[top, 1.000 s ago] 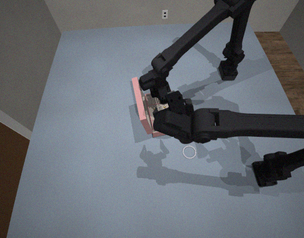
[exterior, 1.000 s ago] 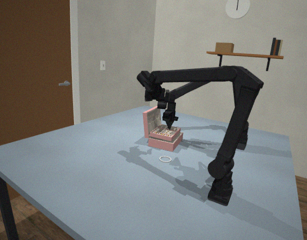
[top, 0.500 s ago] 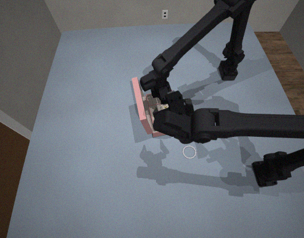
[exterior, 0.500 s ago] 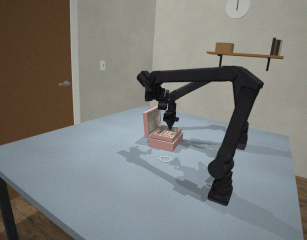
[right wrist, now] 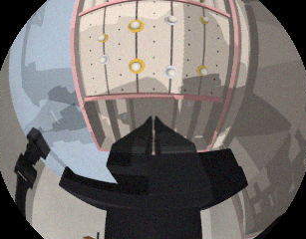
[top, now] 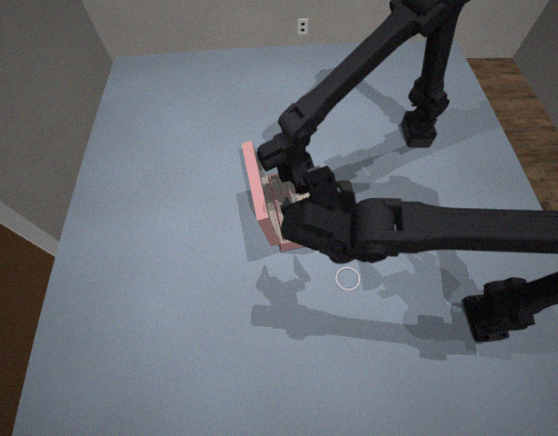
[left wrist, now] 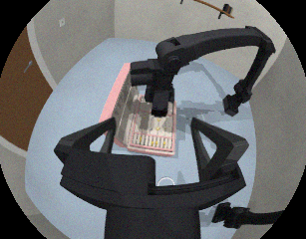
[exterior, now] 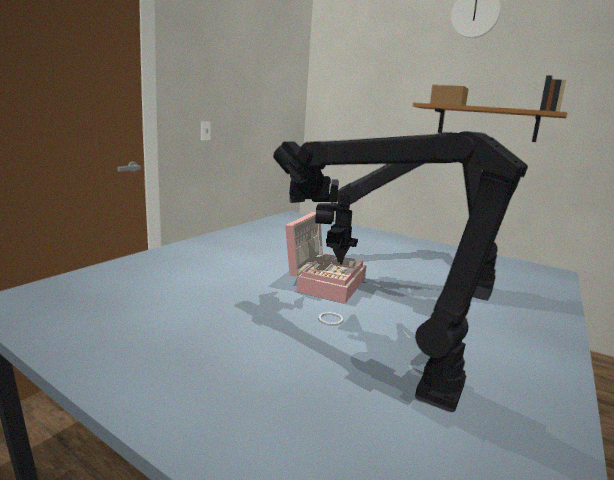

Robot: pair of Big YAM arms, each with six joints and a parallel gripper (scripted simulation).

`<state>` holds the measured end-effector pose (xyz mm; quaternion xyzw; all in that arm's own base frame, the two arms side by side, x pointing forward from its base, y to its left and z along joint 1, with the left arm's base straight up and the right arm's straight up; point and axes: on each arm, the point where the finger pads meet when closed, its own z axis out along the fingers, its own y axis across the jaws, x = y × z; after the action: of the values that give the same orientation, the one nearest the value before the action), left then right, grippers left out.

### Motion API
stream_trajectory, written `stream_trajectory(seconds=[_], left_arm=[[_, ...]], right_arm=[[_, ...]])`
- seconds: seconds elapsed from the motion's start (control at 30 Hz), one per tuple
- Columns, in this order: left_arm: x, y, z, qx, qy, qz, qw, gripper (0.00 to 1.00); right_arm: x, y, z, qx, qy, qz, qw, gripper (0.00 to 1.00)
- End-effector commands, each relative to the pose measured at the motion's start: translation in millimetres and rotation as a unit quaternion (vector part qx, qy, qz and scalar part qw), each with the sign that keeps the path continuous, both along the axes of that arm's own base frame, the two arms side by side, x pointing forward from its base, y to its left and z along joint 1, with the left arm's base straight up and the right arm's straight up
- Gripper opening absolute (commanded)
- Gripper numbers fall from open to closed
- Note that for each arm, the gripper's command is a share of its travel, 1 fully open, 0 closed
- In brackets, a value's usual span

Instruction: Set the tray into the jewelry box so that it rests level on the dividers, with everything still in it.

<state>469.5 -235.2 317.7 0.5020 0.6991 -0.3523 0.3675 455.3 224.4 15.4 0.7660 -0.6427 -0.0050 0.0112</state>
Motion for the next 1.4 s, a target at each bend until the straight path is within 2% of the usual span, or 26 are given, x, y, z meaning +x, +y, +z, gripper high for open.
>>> stream_trajectory(seconds=[0.0,1.03,1.13,1.37], left_arm=[[4.1,-1.2,19.6,-0.006,-0.022,-0.001,1.0,1.0],[4.1,-1.2,19.6,-0.006,-0.022,-0.001,1.0,1.0],[4.1,-1.2,19.6,-0.006,-0.022,-0.001,1.0,1.0],[4.1,-1.2,19.6,-0.006,-0.022,-0.001,1.0,1.0]], right_arm=[[12.5,8.7,16.5,0.015,-0.025,0.004,1.0,0.0],[10.6,6.3,14.3,0.013,-0.021,0.004,1.0,0.0],[19.9,11.0,42.8,0.025,-0.042,0.01,0.999,0.0],[19.8,11.0,50.9,0.027,-0.045,0.008,0.999,0.0]])
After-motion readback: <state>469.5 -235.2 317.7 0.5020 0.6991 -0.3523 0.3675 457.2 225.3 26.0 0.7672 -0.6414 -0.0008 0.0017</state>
